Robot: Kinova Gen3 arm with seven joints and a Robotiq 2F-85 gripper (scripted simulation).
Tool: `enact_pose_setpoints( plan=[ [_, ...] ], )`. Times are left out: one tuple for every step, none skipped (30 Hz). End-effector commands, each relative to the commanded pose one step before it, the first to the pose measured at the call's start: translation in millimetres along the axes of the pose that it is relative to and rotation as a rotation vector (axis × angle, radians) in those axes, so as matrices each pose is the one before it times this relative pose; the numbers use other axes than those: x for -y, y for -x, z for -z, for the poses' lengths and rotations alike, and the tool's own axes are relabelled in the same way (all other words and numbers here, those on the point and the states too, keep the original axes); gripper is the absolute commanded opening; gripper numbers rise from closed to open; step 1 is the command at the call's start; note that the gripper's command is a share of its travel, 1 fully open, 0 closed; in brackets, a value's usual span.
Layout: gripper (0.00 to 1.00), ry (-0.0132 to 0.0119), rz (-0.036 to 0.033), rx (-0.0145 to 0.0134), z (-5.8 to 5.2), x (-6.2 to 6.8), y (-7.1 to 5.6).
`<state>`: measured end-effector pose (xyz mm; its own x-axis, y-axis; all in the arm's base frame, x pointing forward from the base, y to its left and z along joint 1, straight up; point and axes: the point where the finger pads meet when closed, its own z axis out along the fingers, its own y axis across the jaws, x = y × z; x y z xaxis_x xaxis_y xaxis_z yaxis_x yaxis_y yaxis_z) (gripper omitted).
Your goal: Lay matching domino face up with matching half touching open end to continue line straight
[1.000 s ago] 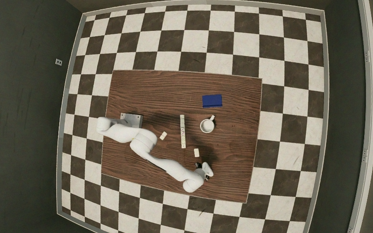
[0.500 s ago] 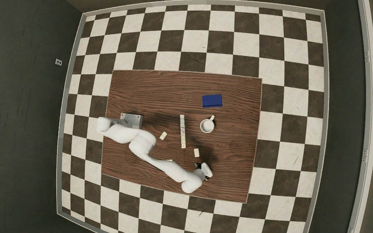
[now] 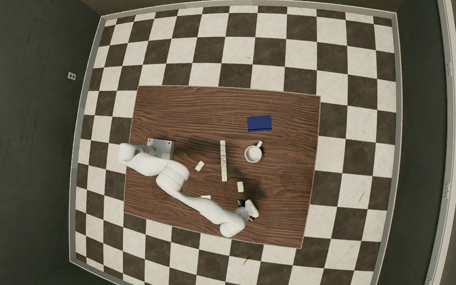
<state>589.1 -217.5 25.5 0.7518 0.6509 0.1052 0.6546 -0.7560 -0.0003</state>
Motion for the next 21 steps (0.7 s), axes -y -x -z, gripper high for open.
enact_pose_setpoints(
  plan=[
    [0.36, 0.00195, 0.00046, -0.00623, 1.19, -0.56, -0.18],
    [0.36, -0.00005, 0.00001, -0.00223, 0.00, 0.00, 0.15],
    [0.36, -0.00004, 0.00001, -0.00224, 0.00, 0.00, 0.15],
    [0.36, -0.00003, 0.00001, -0.00225, 0.00, 0.00, 0.15],
    [0.36, -0.00002, 0.00000, -0.00225, 0.01, 0.00, 0.15],
    [0.36, -0.00002, 0.00000, -0.00226, 0.01, 0.00, 0.15],
    [0.36, -0.00001, 0.00000, -0.00227, 0.01, 0.00, 0.15],
    [0.36, 0.00000, 0.00000, -0.00227, 0.01, 0.00, 0.15],
    [0.36, 0.00001, 0.00000, -0.00228, 0.01, 0.00, 0.16],
    [0.36, 0.00002, 0.00000, -0.00229, 0.02, 0.00, 0.16],
    [0.36, 0.00003, 0.00000, -0.00229, 0.02, 0.00, 0.16],
    [0.36, 0.00000, 0.00000, 0.00000, 0.00, 0.00, 0.00],
    [0.36, 0.00000, 0.00000, 0.00000, 0.00, 0.00, 0.00],
    [0.36, 0.00003, -0.00001, -0.00229, 0.02, 0.00, 0.16],
    [0.36, 0.00004, -0.00001, -0.00229, 0.02, 0.00, 0.16],
    [0.36, 0.00005, -0.00001, -0.00230, 0.02, 0.00, 0.16],
    [0.36, 0.00005, -0.00001, -0.00230, 0.02, 0.00, 0.16],
    [0.36, -0.00006, 0.00001, -0.00231, 0.00, 0.00, 0.16],
    [0.36, -0.00005, 0.00001, -0.00231, 0.00, 0.00, 0.16],
    [0.36, -0.00004, 0.00001, -0.00231, 0.00, 0.00, 0.16],
    [0.36, -0.00003, 0.00001, -0.00231, 0.00, 0.00, 0.16]
  ],
)
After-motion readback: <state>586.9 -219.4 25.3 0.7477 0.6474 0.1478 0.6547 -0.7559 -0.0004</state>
